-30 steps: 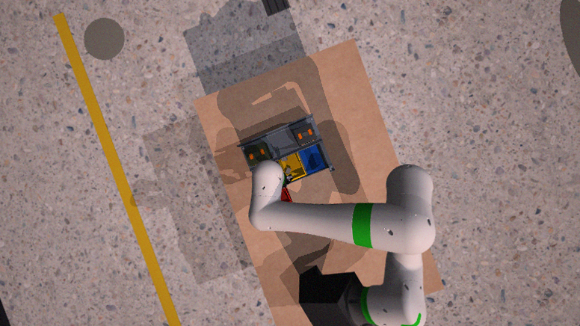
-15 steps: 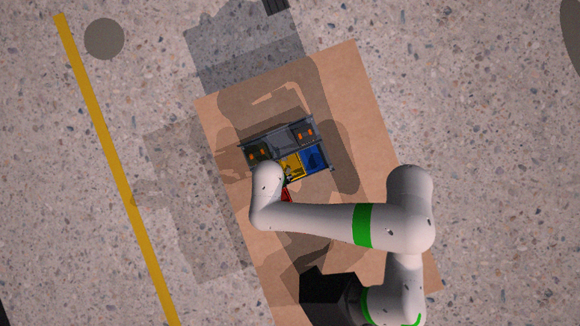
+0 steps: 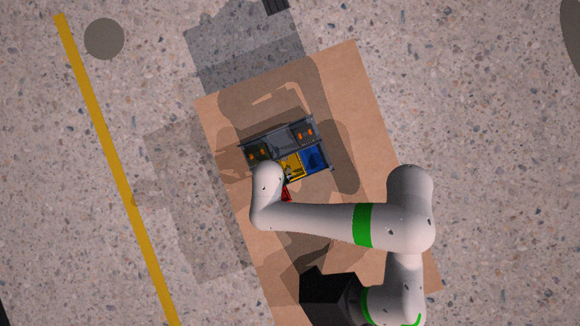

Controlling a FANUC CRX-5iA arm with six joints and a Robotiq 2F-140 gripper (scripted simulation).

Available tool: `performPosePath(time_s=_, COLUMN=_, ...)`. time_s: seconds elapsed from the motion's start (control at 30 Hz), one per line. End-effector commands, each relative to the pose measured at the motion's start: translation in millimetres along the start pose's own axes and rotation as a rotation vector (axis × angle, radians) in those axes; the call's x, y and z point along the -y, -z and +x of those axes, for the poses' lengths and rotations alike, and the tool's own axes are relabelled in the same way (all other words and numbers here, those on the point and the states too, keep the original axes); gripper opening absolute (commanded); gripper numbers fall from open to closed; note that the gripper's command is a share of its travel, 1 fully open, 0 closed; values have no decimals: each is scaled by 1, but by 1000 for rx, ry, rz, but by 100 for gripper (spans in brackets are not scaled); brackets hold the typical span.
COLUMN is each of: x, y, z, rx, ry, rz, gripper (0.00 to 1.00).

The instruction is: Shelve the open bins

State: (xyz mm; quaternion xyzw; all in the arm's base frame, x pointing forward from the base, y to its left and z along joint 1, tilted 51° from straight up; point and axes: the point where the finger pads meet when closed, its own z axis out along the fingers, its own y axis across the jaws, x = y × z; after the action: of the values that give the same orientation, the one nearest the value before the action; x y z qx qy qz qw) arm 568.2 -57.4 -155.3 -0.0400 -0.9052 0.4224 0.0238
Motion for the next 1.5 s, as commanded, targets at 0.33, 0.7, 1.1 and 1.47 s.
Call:
performPosePath(time_s=0.33, x=0, y=0, z=-7, rx=21, ry=0, rz=0, gripper=0)
performPosePath(time_s=0.7, x=0, y=0, z=-10, rx=30, ry=0, rz=0, gripper=0)
performPosePath(time_s=1.1, x=0, y=0, z=-11, rx=32, ry=0, rz=0, gripper=0)
performPosePath(time_s=1.47, x=0, y=0, z=-11, rx=32, ry=0, rz=0, gripper=0)
